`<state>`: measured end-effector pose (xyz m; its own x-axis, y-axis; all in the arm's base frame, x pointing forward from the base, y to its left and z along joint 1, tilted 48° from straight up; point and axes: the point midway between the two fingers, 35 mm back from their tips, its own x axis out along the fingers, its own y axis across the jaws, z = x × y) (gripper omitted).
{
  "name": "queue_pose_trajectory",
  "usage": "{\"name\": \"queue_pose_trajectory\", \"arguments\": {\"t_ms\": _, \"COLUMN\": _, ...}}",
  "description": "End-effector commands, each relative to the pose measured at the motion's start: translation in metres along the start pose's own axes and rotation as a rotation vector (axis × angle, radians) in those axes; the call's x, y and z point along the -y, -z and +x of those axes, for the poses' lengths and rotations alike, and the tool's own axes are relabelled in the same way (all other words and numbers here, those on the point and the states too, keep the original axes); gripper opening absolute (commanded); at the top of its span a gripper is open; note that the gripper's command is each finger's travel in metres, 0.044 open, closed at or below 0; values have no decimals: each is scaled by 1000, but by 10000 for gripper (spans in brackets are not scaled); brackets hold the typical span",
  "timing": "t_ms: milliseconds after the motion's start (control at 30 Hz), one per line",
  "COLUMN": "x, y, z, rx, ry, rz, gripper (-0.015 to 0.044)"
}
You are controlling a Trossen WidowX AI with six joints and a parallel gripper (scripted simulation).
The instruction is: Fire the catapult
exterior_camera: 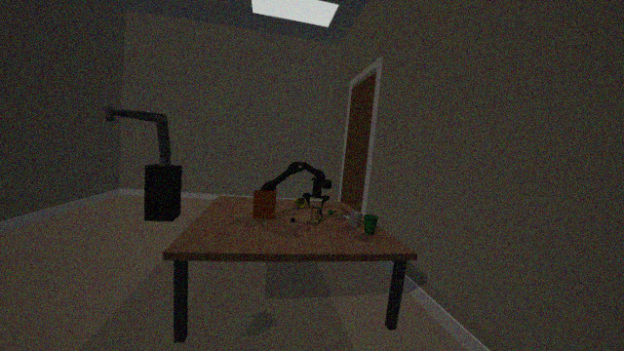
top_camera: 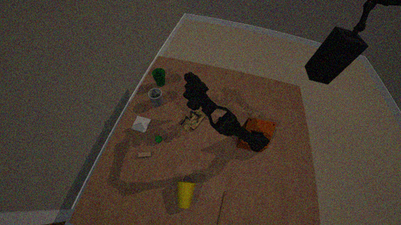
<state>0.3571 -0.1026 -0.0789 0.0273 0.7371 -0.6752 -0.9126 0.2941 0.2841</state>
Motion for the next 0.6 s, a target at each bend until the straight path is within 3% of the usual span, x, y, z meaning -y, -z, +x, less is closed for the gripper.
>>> {"name": "queue_pose_trajectory", "arguments": {"t_ms": 0, "x": -3, "y": -1, "z": -29, "rx": -4, "ry": -1, "rz": -9, "gripper": 440}}
{"name": "queue_pose_trajectory", "arguments": {"t_ms": 33, "x": 1, "y": 0, "z": -11, "rx": 0, "ry": 12, "rz": -1, "gripper": 440}}
{"name": "queue_pose_trajectory", "arguments": {"t_ms": 200, "x": 1, "y": 0, "z": -11, "rx": 0, "ry": 12, "rz": 22, "gripper": 440}}
{"name": "queue_pose_trajectory", "arguments": {"t_ms": 567, "x": 0, "y": 1, "z": -12, "rx": 2, "ry": 11, "rz": 400, "gripper": 440}}
